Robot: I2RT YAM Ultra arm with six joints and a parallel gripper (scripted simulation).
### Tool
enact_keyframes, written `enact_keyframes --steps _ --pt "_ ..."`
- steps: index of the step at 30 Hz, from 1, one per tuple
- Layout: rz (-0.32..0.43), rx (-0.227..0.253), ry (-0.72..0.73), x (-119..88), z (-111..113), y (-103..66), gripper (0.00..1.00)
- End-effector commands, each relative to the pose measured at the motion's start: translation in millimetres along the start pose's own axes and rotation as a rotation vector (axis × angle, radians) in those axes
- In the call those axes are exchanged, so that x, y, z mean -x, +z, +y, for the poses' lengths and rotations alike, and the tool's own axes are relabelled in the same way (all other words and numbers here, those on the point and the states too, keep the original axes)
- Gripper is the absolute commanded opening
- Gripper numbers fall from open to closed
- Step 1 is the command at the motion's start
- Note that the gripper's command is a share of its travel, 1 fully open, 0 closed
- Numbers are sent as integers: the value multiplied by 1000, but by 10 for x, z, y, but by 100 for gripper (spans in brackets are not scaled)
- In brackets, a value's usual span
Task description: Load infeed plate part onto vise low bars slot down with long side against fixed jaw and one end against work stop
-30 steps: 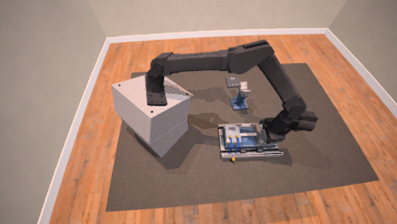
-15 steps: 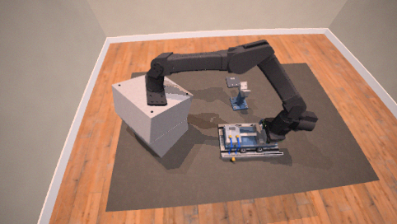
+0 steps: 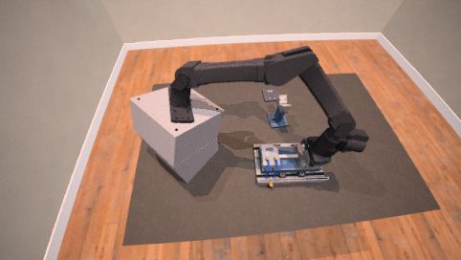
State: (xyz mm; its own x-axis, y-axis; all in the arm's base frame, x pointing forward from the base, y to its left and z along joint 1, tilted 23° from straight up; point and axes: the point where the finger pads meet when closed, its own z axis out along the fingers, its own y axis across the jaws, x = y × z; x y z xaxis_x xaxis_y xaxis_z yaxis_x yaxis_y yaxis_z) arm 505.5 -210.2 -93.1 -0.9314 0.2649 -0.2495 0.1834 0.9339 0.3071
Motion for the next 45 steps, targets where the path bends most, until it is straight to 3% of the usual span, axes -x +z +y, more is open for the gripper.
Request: enact_keyframes --steps 1,7,16,21,45 --pt "-19 -12 2 89 -45 -76 0" --pt "-31 -15 -3 136 -30 -139 0" --pt "-17 -11 1 90 -46 -67 0" --pt "-32 -15 -5 144 -29 -140 0" --pt "-18 -11 -3 106 -43 -70 0"
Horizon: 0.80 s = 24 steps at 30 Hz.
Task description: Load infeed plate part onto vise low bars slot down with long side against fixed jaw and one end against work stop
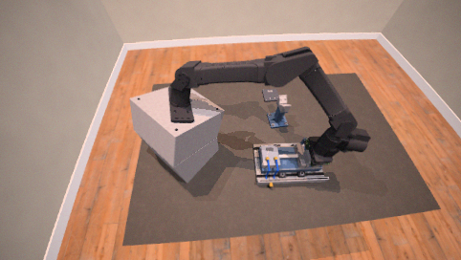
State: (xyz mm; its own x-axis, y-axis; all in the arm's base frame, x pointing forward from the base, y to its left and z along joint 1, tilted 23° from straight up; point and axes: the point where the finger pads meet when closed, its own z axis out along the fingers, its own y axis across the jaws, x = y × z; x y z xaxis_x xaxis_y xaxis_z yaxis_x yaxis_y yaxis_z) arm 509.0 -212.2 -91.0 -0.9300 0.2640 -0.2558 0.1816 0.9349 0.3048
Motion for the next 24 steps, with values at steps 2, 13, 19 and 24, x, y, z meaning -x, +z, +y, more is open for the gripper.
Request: enact_keyframes --steps 2,13,19,24 --pt "-19 -12 -3 89 -30 -92 0" --pt "-18 -11 -3 88 -31 -87 0" --pt "-17 -11 -3 82 -33 -79 0" --pt "-16 -11 -3 81 -33 -77 0"
